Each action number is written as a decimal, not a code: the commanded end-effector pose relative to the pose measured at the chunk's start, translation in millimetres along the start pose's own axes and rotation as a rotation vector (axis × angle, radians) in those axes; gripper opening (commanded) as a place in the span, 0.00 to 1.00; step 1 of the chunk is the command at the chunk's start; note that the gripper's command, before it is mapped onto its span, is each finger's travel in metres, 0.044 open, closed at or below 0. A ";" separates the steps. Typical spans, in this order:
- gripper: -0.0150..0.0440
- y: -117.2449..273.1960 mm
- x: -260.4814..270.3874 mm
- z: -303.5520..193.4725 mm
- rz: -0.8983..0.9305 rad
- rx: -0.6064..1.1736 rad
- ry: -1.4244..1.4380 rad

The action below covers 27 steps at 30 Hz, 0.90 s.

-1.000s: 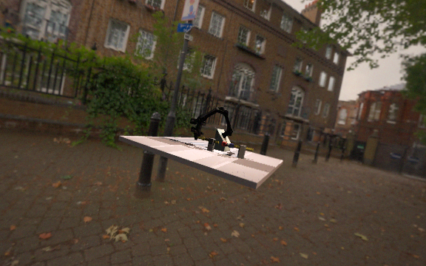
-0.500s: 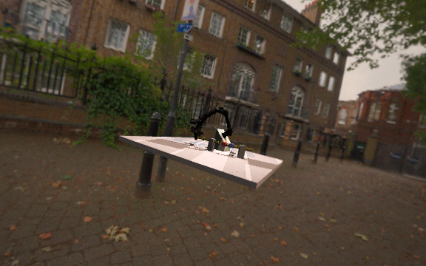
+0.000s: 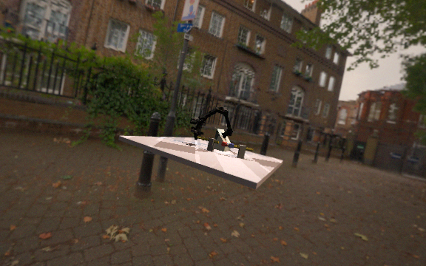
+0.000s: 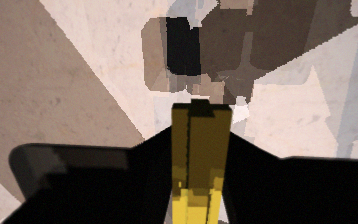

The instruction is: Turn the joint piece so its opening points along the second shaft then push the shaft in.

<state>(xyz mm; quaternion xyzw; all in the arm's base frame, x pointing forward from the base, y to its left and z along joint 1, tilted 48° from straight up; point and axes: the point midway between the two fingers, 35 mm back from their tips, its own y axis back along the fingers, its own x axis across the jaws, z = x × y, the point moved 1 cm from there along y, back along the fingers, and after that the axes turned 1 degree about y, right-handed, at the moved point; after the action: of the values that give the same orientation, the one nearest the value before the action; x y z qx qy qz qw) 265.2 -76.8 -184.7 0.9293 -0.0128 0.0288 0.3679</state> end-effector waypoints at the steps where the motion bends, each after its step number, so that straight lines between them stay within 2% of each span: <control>1: 0.37 0.0 0.0 0.0 0.000 0.000 0.000; 10: 0.29 0.0 0.0 0.0 0.000 0.000 0.000; 11: 0.25 0.0 0.0 0.0 0.000 0.000 0.000; 27: 0.25 -0.9 1.2 -17.1 -0.087 0.006 -0.003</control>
<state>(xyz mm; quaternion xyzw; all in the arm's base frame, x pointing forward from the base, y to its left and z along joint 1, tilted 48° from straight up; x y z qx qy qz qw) 264.8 -68.2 -177.0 0.9300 0.0203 0.0147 0.3667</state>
